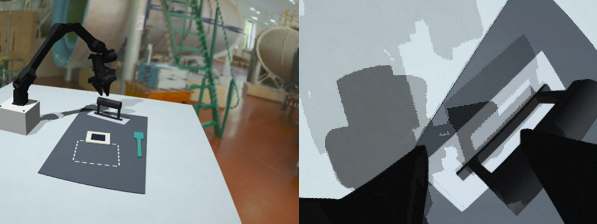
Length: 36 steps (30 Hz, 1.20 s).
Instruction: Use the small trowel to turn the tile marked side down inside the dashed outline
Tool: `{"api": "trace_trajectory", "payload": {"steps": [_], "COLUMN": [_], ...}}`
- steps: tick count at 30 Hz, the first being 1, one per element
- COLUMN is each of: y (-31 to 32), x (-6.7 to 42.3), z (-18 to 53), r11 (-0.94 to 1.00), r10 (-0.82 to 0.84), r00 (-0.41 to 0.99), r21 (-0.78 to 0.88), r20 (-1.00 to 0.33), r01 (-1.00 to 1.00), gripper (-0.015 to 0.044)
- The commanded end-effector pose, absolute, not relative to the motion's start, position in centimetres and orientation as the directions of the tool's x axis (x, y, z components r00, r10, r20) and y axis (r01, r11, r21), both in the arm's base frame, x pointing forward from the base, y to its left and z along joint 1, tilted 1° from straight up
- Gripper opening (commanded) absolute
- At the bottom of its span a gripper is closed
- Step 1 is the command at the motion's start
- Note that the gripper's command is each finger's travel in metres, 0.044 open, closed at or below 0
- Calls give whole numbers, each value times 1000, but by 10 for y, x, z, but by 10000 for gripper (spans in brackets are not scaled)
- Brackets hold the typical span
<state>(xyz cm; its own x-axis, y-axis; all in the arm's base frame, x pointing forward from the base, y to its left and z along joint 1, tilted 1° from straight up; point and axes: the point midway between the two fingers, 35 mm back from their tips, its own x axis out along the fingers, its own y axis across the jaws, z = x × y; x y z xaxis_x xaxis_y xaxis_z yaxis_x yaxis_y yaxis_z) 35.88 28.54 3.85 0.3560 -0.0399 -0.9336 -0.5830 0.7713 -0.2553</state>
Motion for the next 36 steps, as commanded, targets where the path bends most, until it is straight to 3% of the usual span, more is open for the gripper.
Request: {"api": "trace_trajectory", "payload": {"steps": [1,16,30,36], "y": [278,242,212,210], "x": [365,385,397,398], "z": [39,51,65,65], "r11": [839,993,944,937], "r10": [-40,-30,10,12], "r00": [320,183,64,58], "r21": [-206,-50,30,32], "r20": [-947,-983,-998,-998], "r01": [-503,-104,327,347], "gripper": [270,270,270,270]}}
